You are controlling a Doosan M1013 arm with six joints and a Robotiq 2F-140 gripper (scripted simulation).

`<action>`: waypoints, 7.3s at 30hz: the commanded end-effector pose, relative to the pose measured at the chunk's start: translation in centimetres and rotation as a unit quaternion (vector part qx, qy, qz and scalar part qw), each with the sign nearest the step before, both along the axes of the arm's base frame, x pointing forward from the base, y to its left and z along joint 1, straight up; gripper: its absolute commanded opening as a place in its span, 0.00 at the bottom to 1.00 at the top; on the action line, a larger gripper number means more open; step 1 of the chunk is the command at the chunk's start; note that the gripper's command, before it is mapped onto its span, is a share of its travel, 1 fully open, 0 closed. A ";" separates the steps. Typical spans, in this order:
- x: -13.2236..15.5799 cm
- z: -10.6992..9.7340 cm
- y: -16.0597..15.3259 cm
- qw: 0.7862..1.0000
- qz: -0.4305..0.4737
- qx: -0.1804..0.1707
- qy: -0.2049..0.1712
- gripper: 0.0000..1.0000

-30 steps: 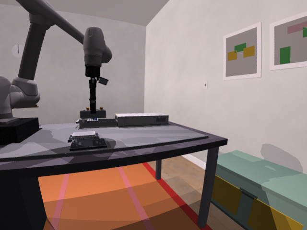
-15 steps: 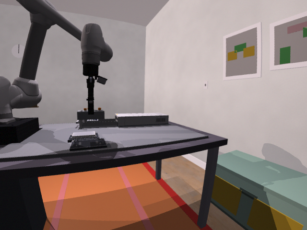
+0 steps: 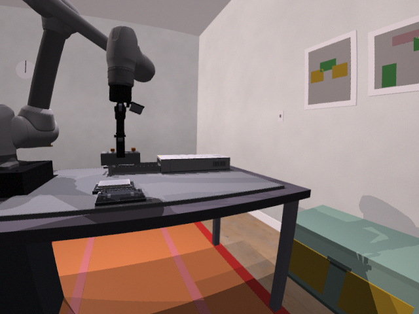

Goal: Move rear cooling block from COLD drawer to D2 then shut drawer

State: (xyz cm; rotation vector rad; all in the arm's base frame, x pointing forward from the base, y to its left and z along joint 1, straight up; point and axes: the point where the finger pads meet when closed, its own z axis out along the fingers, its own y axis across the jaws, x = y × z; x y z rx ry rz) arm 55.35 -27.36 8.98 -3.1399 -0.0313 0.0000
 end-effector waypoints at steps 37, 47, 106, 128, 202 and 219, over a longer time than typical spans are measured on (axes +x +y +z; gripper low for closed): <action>-0.6 0.1 -2.0 1.000 0.000 0.000 -0.001 0.10; -0.6 -1.3 -2.0 1.000 0.000 0.000 -0.001 0.10; -0.6 -8.3 -2.0 1.000 0.000 0.000 -0.001 0.10; -0.6 -7.1 -2.0 1.000 0.000 0.000 -0.001 0.10; -0.6 -8.3 -2.0 1.000 0.000 0.000 -0.001 0.10; -0.6 -8.2 -2.0 1.000 0.000 0.000 -0.001 0.10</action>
